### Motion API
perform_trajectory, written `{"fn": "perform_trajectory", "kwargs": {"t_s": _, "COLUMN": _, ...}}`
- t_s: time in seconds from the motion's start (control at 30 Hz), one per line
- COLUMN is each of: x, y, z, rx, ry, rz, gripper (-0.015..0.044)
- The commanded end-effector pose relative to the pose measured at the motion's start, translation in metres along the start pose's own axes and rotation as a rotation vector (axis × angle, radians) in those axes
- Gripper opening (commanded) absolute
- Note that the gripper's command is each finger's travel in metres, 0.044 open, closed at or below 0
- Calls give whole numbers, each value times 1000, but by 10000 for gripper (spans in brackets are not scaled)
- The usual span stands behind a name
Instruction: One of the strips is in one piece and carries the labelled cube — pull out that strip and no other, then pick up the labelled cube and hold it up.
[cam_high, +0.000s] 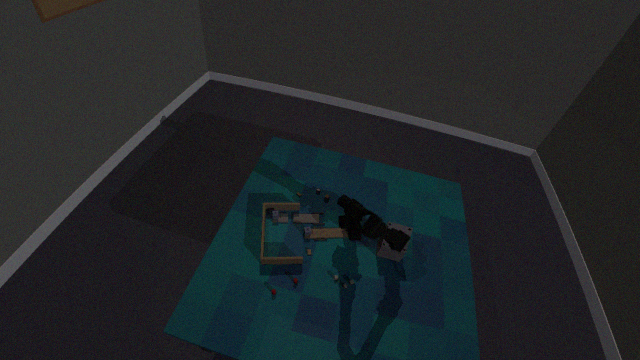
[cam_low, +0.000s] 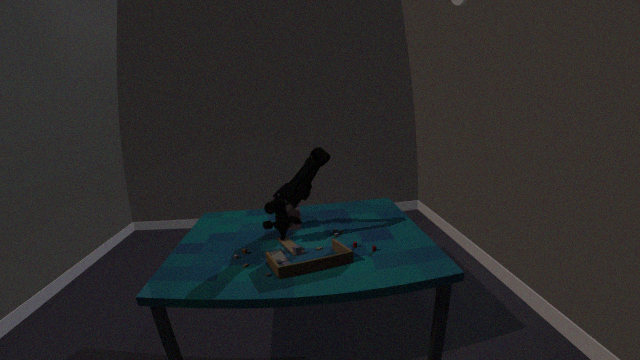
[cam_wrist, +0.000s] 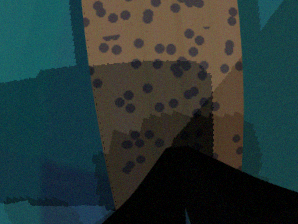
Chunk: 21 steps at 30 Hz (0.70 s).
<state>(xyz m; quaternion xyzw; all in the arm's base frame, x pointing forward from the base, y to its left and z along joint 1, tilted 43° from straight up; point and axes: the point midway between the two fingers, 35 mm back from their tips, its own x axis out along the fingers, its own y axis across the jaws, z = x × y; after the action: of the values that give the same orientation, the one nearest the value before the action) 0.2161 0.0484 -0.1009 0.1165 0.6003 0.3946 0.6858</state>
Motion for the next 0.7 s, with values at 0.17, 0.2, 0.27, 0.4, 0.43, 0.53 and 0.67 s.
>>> {"fn": "perform_trajectory", "kwargs": {"t_s": 0.17, "x": 3, "y": 3, "z": -19, "rx": 3, "ry": 22, "rz": 6, "gripper": 0}}
{"fn": "perform_trajectory", "kwargs": {"t_s": 0.2, "x": 3, "y": 3, "z": -20, "rx": 3, "ry": 22, "rz": 6, "gripper": 0}}
{"fn": "perform_trajectory", "kwargs": {"t_s": 0.27, "x": 3, "y": 3, "z": -20, "rx": 3, "ry": 22, "rz": 6, "gripper": 0}}
{"fn": "perform_trajectory", "kwargs": {"t_s": 0.4, "x": -20, "y": -2, "z": -11, "rx": 2, "ry": 12, "rz": -1, "gripper": 0}}
{"fn": "perform_trajectory", "kwargs": {"t_s": 0.43, "x": -32, "y": -2, "z": -11, "rx": 2, "ry": 18, "rz": 1, "gripper": 0}}
{"fn": "perform_trajectory", "kwargs": {"t_s": 0.53, "x": -42, "y": -1, "z": -11, "rx": 2, "ry": 22, "rz": 4, "gripper": 0}}
{"fn": "perform_trajectory", "kwargs": {"t_s": 0.67, "x": -40, "y": -2, "z": -1, "rx": -62, "ry": 22, "rz": 4, "gripper": 53}}
